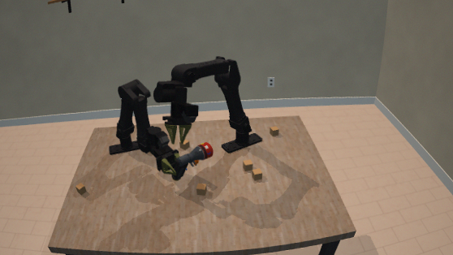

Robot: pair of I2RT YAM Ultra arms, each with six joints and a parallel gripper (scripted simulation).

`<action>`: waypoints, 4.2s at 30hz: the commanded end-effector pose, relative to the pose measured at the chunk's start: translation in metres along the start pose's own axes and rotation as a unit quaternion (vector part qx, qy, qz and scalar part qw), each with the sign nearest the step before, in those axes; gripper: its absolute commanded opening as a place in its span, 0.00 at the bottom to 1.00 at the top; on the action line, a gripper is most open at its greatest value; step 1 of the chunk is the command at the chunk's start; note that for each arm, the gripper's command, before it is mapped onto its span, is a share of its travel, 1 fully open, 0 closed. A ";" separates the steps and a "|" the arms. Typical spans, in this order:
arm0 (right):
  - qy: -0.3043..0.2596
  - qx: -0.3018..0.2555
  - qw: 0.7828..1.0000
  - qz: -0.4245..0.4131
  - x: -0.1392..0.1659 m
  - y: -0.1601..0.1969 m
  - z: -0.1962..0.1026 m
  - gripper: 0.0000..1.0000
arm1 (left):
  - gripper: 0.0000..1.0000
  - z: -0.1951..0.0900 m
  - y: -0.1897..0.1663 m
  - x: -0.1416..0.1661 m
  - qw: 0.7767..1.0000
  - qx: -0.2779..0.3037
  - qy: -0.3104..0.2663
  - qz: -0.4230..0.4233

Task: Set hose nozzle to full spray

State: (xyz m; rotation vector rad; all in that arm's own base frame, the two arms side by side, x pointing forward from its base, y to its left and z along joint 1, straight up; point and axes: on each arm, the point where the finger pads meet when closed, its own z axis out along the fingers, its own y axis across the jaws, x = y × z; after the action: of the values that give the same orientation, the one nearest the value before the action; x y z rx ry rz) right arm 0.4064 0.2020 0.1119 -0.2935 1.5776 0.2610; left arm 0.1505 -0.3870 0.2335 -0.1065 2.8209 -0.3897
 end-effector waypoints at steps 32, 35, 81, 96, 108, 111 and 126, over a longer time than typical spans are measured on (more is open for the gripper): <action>-0.082 -0.004 0.996 0.020 -0.049 0.005 0.006 0.36 | 0.37 -0.025 0.005 -0.080 0.995 0.089 -0.054 0.007; -0.082 -0.004 0.996 0.020 -0.049 0.005 0.006 0.36 | 0.37 -0.026 0.010 -0.100 0.992 0.105 -0.073 0.009; -0.082 -0.004 0.996 0.020 -0.049 0.005 0.006 0.36 | 0.37 -0.121 0.194 -0.301 0.885 0.103 -0.448 0.075; -0.082 -0.004 0.996 0.020 -0.049 0.005 0.006 0.36 | 0.37 -0.180 0.285 -0.314 0.800 -0.015 -0.586 0.125; -0.082 -0.004 0.996 0.020 -0.049 0.005 0.006 0.36 | 0.37 -0.207 0.312 -0.309 0.774 -0.055 -0.620 0.119; -0.098 -0.004 0.995 0.023 -0.063 0.004 0.005 0.36 | 0.37 -0.210 0.315 -0.310 0.773 -0.058 -0.622 0.115; -0.090 -0.004 0.996 0.022 -0.068 0.004 0.005 0.36 | 0.37 -0.203 0.313 -0.310 0.779 -0.057 -0.613 0.116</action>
State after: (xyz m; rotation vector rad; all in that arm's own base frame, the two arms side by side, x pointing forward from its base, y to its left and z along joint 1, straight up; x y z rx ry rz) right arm 0.4061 0.2018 0.1340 -0.2783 1.5318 0.2723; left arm 0.3817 0.0008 0.3971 -0.0161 1.5629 -0.0150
